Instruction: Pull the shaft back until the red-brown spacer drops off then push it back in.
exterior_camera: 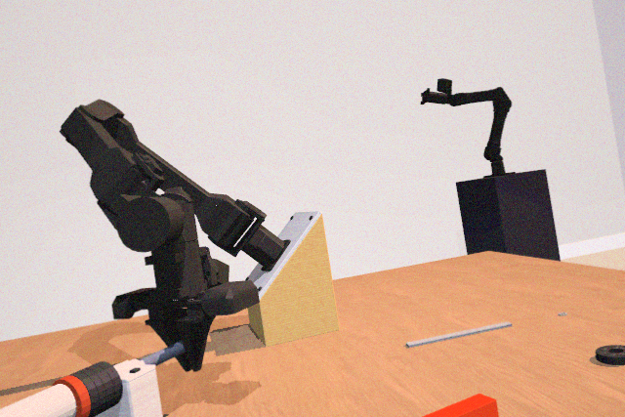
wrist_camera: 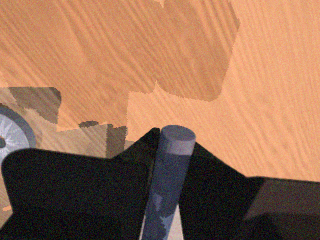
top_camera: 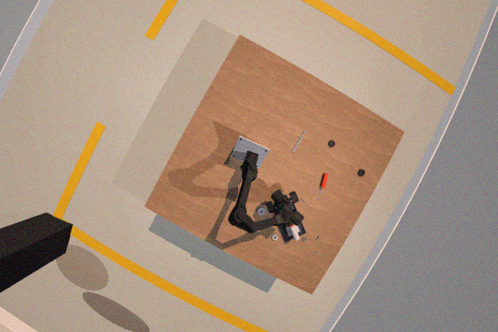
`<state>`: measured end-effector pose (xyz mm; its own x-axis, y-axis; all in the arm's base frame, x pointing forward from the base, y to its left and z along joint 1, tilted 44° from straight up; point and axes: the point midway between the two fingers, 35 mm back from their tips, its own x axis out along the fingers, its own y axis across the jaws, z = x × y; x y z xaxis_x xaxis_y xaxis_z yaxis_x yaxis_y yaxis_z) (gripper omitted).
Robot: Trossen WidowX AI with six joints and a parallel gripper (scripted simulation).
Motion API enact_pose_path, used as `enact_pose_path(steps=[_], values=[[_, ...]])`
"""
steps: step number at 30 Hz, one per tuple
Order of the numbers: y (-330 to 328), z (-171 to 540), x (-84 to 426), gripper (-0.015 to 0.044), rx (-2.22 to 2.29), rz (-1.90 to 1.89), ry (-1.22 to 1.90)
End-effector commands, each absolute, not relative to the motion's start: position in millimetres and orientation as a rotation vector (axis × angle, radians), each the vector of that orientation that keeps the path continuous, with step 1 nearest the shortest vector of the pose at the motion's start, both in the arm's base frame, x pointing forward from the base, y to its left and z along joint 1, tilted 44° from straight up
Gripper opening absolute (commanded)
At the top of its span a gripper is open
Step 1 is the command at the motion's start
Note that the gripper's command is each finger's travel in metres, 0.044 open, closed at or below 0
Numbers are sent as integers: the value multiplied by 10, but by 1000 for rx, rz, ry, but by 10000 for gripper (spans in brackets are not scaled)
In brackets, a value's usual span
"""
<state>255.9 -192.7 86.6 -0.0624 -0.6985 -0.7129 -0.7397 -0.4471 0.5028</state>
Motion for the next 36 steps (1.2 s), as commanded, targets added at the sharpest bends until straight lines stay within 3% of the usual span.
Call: enact_pose_path(steps=[1, 36], values=[[-1918, 857, 2551, 0, -2119, 1564, 1629], [-1898, 840, 2528, 0, -2119, 1565, 1629]])
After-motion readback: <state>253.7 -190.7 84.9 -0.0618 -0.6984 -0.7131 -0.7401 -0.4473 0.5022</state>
